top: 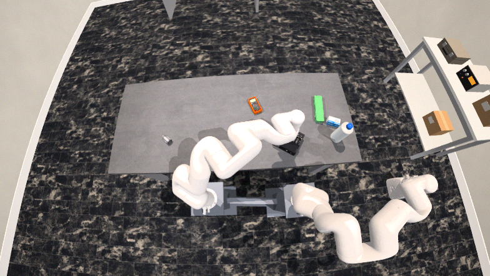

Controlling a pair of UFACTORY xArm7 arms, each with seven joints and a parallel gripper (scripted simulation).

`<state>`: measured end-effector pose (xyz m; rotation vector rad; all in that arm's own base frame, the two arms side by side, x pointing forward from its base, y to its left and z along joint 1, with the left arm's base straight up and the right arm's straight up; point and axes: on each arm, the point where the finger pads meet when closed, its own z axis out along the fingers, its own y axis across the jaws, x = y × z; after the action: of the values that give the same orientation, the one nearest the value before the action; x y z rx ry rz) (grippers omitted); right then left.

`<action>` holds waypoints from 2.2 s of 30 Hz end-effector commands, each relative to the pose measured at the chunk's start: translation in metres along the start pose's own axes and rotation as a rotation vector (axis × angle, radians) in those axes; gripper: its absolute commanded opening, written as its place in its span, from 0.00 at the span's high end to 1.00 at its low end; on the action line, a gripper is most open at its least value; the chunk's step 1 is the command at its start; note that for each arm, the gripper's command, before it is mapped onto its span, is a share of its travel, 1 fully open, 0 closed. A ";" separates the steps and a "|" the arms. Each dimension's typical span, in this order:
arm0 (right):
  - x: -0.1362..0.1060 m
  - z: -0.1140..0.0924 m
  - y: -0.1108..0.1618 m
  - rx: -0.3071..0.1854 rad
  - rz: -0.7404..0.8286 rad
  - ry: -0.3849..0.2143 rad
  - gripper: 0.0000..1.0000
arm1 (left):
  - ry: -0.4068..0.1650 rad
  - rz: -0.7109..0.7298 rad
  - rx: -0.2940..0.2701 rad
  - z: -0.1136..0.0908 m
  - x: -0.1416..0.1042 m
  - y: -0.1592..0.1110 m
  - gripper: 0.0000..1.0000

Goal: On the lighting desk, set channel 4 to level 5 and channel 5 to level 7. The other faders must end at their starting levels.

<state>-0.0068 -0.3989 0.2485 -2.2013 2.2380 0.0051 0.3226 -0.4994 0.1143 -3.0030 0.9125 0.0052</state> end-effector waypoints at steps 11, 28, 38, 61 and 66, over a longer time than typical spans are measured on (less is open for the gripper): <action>0.001 -0.002 0.000 0.001 0.000 0.004 0.00 | 0.004 0.000 -0.002 0.000 0.001 0.001 1.00; 0.001 -0.002 0.000 0.001 0.000 0.004 0.00 | 0.004 0.000 -0.002 0.008 0.001 0.000 1.00; 0.001 -0.002 0.000 0.001 0.000 0.004 0.00 | 0.004 0.000 -0.002 0.015 0.001 0.000 1.00; 0.001 -0.002 0.000 0.001 0.000 0.004 0.00 | 0.004 0.000 -0.002 0.022 0.001 0.000 1.00; 0.001 -0.002 0.000 0.001 0.000 0.004 0.00 | 0.004 0.000 -0.002 0.022 0.001 0.000 1.00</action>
<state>-0.0068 -0.3989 0.2485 -2.2013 2.2380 0.0051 0.3228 -0.4986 0.0905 -3.0031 0.9127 0.0055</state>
